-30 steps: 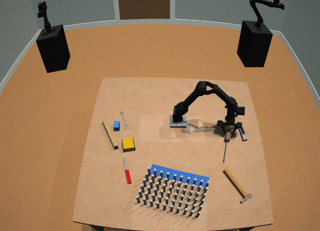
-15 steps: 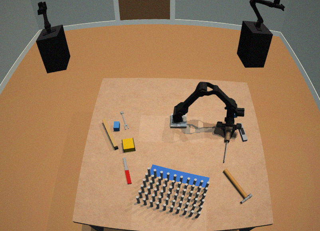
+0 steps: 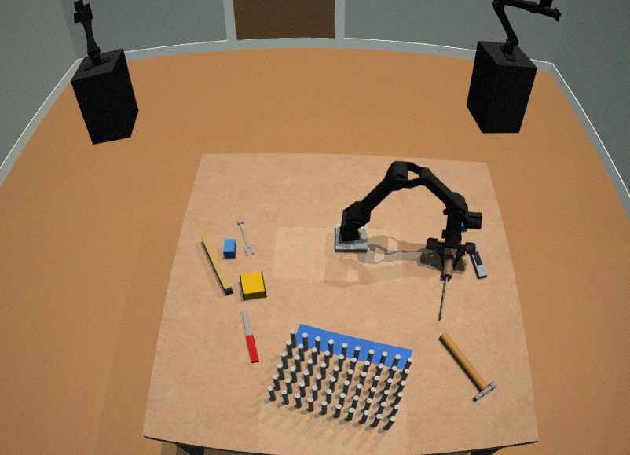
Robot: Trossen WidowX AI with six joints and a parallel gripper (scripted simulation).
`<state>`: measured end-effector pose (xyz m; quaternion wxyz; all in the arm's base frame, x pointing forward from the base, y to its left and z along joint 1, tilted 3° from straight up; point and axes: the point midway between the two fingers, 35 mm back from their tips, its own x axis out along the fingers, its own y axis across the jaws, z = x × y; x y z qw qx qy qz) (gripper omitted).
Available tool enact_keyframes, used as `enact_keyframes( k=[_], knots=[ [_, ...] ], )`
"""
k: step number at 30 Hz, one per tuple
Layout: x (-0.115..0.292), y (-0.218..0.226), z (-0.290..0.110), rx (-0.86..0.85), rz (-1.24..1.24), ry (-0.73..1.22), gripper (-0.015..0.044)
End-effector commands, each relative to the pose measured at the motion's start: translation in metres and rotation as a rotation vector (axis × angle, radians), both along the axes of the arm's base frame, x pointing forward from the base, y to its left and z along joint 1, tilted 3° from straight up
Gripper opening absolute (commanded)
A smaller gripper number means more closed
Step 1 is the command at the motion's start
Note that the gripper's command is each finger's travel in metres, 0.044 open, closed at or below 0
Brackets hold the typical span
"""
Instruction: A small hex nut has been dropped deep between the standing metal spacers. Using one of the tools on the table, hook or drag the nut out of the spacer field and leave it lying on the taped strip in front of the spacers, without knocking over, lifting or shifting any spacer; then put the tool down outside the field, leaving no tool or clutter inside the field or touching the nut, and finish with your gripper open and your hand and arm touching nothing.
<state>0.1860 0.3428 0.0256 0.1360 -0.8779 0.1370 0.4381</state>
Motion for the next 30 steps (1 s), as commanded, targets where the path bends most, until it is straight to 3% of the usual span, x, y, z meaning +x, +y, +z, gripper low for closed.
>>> enact_keyframes(
  k=[1, 24, 30],
  knots=[
    [0.002, 0.009, 0.024, 0.016, 0.005, -0.007, 0.0],
    [-0.003, 0.005, 0.156, 0.025, -0.002, -0.012, 0.0],
    [-0.004, 0.003, 0.164, 0.026, -0.002, -0.012, 0.0]
  ],
)
